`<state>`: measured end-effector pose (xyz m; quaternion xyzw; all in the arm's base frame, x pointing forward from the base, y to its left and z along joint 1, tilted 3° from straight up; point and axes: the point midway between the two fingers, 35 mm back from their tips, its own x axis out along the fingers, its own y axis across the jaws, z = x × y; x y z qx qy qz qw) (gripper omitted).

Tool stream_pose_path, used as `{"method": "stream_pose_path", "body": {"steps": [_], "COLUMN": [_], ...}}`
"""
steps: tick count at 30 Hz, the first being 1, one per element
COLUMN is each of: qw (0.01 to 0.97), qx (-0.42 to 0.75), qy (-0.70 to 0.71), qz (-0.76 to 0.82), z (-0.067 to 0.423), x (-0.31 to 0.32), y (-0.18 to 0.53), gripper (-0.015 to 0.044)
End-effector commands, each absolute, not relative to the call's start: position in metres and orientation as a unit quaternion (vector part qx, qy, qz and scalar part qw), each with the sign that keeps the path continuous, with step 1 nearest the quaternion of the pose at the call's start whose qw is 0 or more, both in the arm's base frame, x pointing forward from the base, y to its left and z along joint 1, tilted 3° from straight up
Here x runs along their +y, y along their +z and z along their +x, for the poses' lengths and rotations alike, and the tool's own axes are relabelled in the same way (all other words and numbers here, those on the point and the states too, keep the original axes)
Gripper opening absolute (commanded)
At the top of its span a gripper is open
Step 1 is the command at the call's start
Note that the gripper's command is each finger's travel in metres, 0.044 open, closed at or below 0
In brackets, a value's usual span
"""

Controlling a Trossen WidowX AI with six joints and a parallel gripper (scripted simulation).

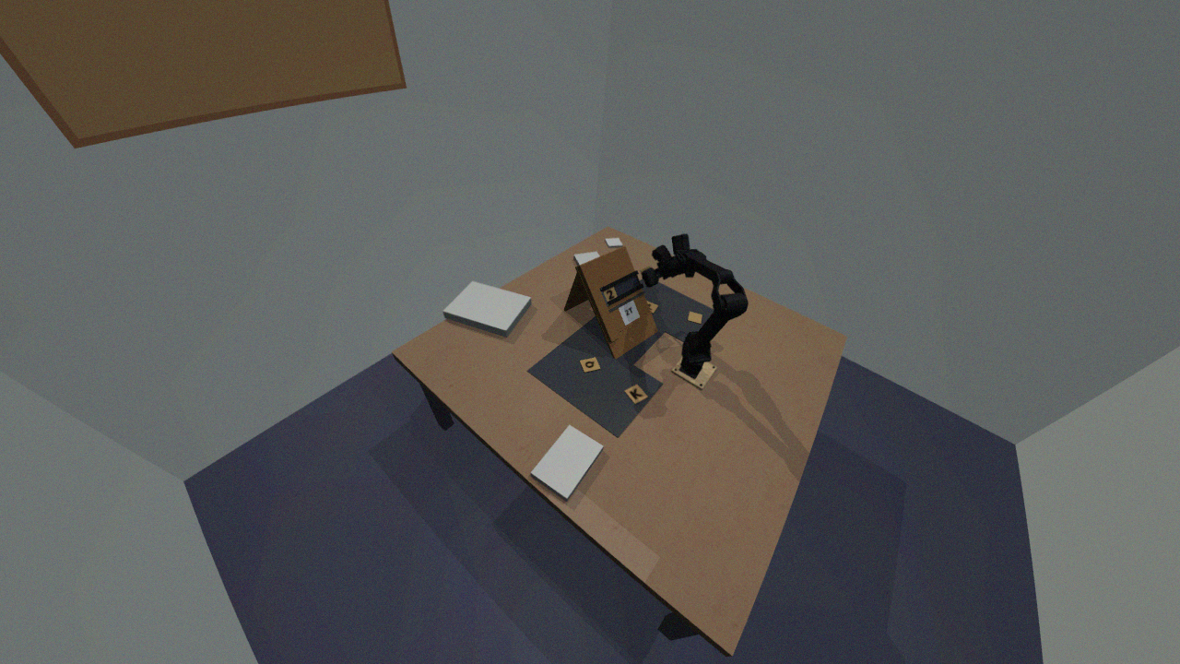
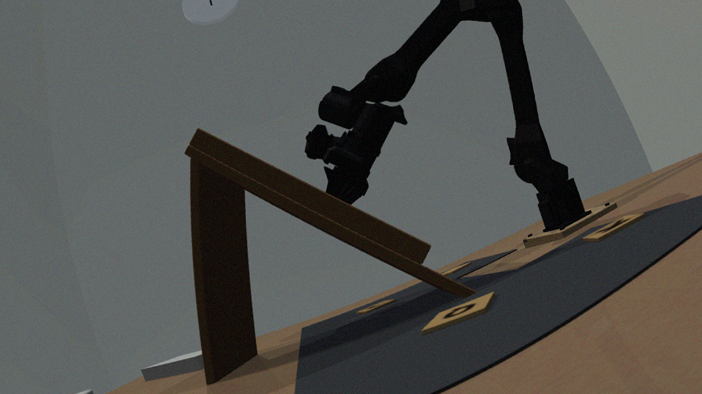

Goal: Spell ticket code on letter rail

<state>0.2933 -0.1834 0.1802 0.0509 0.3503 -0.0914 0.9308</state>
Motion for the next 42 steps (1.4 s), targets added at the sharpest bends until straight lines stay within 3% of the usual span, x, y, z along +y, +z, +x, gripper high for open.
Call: {"method": "stream_pose_path", "body": {"steps": [1, 42], "qw": [0.931, 0.931], "qx": [0.350, 0.349], "qy": [-0.093, -0.093], "qz": [0.052, 0.053], "z": [0.294, 0.298], "x": [-0.182, -0.162], "y": [0.180, 0.181], "gripper": [0.0000, 0.0000]}}
